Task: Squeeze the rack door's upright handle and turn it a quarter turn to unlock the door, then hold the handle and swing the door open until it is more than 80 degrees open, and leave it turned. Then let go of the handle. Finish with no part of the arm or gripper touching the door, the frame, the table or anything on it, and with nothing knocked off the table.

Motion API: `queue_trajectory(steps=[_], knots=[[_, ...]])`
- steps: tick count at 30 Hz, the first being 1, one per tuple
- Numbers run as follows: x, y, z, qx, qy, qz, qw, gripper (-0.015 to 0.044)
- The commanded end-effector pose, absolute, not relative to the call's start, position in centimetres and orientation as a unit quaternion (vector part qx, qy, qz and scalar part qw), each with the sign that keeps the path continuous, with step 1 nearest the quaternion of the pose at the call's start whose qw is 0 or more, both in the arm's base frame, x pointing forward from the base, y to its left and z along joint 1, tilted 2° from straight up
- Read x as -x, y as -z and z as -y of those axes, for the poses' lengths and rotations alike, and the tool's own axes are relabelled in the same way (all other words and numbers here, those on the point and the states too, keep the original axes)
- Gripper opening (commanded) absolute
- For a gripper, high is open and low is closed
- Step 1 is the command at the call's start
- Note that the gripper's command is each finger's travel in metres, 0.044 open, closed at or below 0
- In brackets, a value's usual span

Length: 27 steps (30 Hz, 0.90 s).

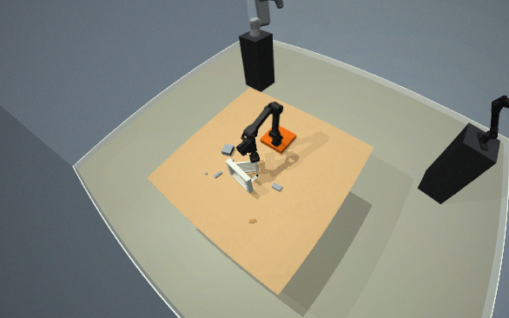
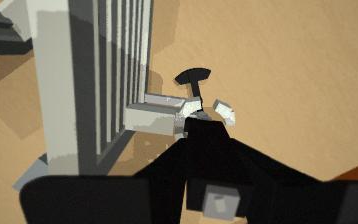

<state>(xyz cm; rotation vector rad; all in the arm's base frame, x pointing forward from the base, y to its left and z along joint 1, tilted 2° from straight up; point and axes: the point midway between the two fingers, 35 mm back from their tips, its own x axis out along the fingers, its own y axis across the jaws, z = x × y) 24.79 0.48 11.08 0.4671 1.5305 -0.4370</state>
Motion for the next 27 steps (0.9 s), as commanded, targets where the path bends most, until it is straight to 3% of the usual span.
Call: queue_trajectory(steps=[1,27], knots=[[-24.6,-11.0,0.3,-0.183,0.169,-0.685,0.685,0.0013],[-23.8,-10.9,5.4,-0.059,0.049,-0.704,0.706,0.0013]])
